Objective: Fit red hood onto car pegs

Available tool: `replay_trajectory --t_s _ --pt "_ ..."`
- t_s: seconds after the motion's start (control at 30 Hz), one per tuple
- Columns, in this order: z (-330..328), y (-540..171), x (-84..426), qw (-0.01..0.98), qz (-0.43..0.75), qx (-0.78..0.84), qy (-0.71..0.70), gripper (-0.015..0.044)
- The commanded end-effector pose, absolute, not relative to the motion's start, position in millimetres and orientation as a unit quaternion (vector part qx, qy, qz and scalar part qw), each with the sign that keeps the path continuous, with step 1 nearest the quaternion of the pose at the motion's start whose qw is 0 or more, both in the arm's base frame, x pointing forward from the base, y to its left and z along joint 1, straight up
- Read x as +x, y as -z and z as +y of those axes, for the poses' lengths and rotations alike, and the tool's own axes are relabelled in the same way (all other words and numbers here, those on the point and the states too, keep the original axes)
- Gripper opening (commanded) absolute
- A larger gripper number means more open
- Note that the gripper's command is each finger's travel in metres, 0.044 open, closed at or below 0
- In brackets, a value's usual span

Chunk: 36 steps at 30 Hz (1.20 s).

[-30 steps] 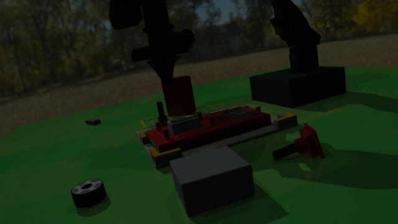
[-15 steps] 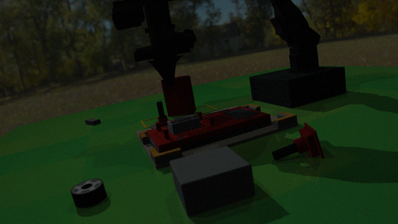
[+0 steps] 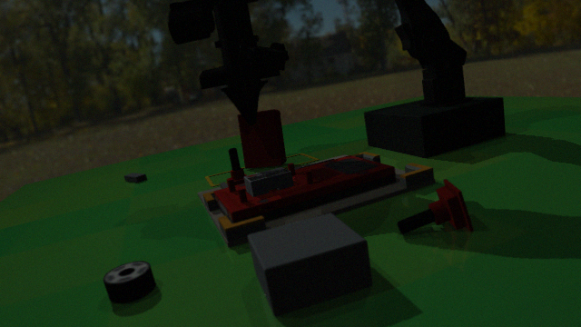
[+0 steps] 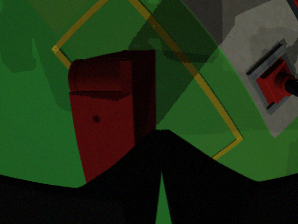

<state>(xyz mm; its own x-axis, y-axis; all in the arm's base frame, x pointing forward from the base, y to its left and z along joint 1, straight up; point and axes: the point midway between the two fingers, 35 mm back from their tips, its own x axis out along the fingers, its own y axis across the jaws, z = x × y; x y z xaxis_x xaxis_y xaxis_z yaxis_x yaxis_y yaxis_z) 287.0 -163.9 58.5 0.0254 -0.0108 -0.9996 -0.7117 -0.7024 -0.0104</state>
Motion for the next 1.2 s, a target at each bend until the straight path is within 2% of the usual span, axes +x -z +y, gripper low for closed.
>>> replay_trajectory --t_s 0.0,1.17 --pt "-167.4 -57.8 283.3 0.272 0.274 -0.662 -0.643 0.0000" --pt "-186.2 -68.3 265.5 0.271 0.274 -0.661 -0.643 0.0000"
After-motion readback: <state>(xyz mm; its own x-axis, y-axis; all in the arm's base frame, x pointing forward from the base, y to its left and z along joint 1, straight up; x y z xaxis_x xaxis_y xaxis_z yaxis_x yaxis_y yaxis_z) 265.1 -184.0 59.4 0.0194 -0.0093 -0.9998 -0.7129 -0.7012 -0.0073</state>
